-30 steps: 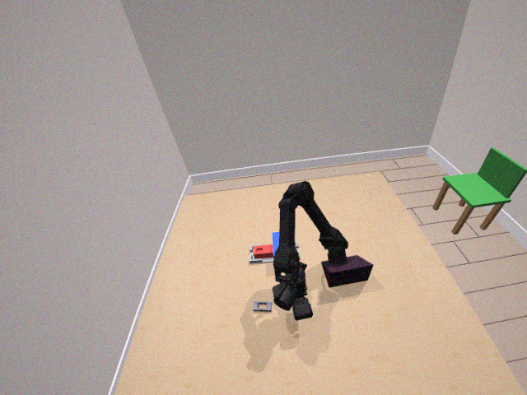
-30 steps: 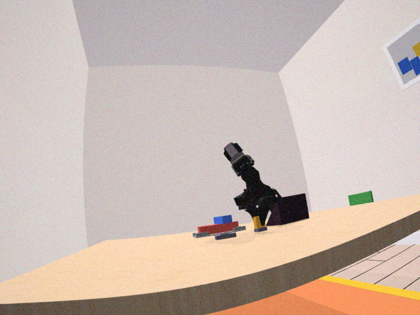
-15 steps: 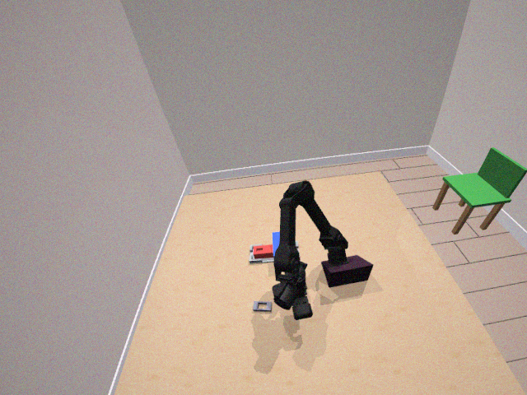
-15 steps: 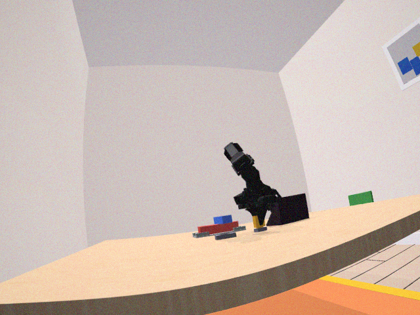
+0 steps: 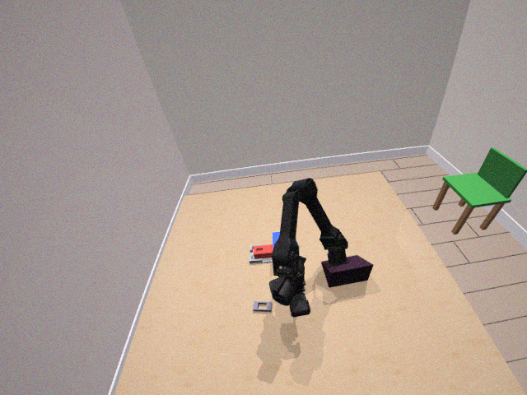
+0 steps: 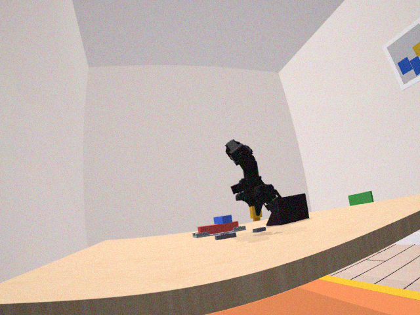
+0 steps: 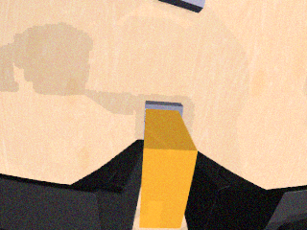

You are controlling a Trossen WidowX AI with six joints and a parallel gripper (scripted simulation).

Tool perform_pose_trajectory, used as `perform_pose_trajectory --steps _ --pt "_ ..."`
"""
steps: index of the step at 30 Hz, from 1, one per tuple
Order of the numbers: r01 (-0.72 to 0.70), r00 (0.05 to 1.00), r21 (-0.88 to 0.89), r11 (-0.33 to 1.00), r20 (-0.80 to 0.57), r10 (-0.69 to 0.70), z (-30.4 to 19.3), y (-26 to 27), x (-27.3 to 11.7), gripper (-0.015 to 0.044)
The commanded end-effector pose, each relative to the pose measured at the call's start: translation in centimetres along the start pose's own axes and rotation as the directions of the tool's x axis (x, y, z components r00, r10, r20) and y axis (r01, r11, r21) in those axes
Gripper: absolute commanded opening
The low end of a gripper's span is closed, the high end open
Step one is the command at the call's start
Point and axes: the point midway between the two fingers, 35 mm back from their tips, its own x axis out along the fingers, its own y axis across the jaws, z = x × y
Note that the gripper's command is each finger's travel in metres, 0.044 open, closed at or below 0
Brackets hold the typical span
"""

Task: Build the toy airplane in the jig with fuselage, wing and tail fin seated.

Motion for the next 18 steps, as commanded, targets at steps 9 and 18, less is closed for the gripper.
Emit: perform_pose_trajectory --steps 9,18 --pt "0.002 1.000 -0.004 1.000 -0.024 -0.002 0.1 0.3 -3.8 0.0000" --pt "0.010 0.999 -0.009 1.000 -0.041 -0.011 -0.2 0.2 -6.6 0.0000"
